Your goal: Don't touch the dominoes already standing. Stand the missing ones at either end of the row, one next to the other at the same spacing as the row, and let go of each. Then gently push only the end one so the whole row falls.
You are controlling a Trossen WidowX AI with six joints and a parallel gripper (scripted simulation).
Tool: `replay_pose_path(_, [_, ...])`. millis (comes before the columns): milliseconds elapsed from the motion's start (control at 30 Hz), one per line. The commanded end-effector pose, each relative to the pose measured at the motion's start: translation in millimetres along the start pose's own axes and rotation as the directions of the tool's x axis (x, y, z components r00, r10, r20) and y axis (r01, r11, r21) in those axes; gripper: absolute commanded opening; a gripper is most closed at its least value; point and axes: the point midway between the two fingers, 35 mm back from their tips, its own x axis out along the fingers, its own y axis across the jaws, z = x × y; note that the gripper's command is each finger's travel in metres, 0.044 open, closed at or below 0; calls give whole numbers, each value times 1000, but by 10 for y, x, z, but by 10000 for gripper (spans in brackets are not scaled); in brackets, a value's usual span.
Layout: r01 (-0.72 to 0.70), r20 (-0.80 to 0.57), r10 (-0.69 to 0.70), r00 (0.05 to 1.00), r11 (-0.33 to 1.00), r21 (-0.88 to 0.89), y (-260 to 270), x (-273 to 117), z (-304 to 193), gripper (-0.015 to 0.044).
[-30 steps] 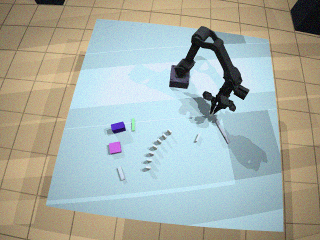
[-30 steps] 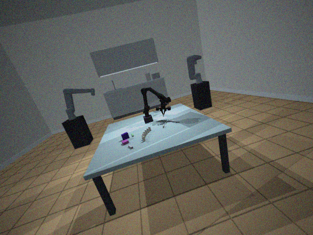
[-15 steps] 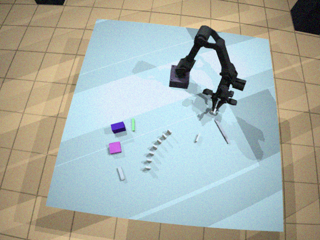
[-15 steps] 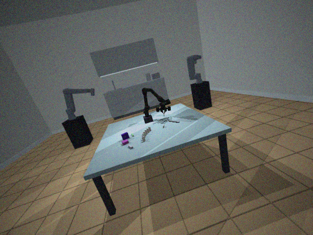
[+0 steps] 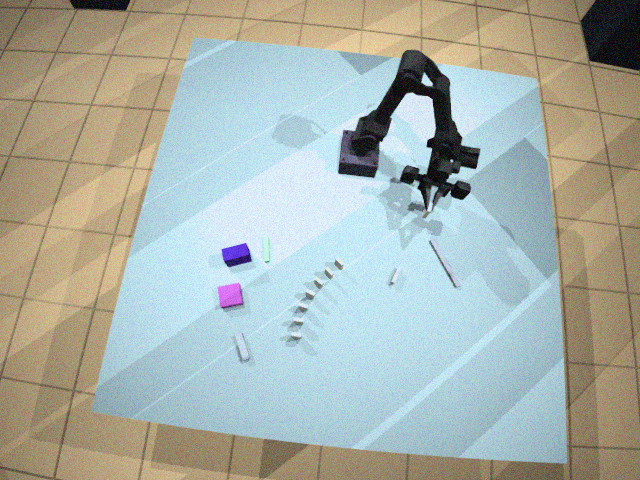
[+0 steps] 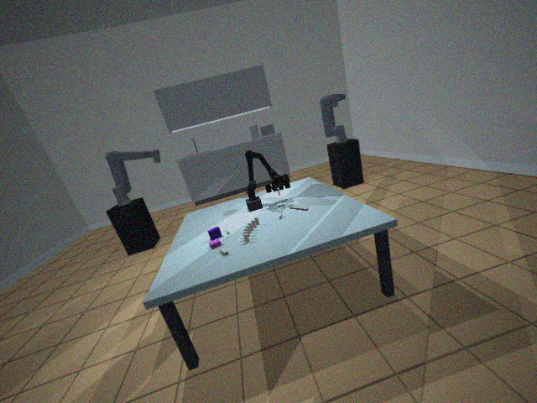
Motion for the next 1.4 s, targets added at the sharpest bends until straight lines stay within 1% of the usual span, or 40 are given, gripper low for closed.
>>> replay_pose_path(0, [-3,28,3,1000,1000,9,-15,-18,11,27])
replay_pose_path(567, [-10,22,10,1000,1000,-5,12,-32,-4,27])
replay_pose_path(667, [-41,-5,41,999,997,-67,127,-96,-72,27])
replay_pose_path(1367, [-28,-1,28,1000,999,-20,236,-33,-544,27])
